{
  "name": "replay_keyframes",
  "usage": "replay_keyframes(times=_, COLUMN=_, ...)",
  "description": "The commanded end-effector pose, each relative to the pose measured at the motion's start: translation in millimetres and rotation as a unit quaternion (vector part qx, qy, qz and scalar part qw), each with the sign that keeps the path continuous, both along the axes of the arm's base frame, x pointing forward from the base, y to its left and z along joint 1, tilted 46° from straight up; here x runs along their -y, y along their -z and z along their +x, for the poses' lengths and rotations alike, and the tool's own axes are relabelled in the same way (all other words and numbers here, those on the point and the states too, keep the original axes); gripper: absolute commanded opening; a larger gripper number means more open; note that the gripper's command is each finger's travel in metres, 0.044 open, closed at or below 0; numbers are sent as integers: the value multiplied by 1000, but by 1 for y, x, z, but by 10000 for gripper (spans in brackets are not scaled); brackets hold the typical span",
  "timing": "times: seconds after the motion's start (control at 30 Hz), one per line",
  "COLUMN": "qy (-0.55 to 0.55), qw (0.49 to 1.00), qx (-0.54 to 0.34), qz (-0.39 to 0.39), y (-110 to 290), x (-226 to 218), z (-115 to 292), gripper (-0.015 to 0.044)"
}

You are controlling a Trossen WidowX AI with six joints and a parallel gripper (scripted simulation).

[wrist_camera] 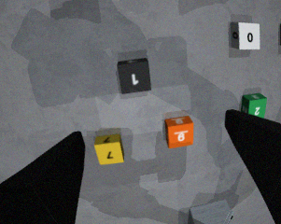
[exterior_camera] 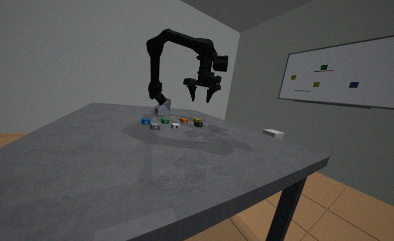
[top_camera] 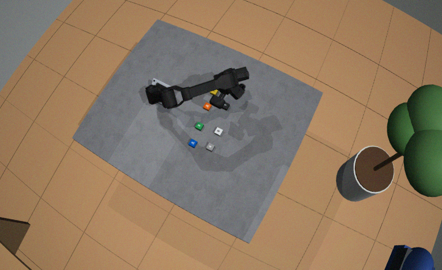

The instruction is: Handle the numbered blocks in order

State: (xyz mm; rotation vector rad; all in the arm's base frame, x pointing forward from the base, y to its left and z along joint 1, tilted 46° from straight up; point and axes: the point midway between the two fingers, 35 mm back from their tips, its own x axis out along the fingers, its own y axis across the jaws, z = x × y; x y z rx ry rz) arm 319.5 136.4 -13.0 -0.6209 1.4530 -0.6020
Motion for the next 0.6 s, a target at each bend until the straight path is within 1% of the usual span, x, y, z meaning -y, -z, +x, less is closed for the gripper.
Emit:
replay_keyframes(times=0.0, qy=-3, qw=1000, qx=-1, qz=-1, y=-10, x=9, z=8, gripper=400)
replay_keyframes(times=0.1, qy=-4, qw=1000, qx=-1, qz=0, y=-54, x=50, z=32, gripper=400)
replay_keyframes(times=0.23, qy=-2, qw=1000, qx=0, qz=-5, y=-91, x=88, z=44, gripper=400)
replay_keyframes(times=0.3, qy=-2, qw=1000, qx=0, qz=-6, y=-97, x=94, z=45, gripper=400)
replay_keyframes(times=0.57, qy=-2, qw=1000, qx=0, qz=-6, y=-97, x=94, z=45, gripper=400)
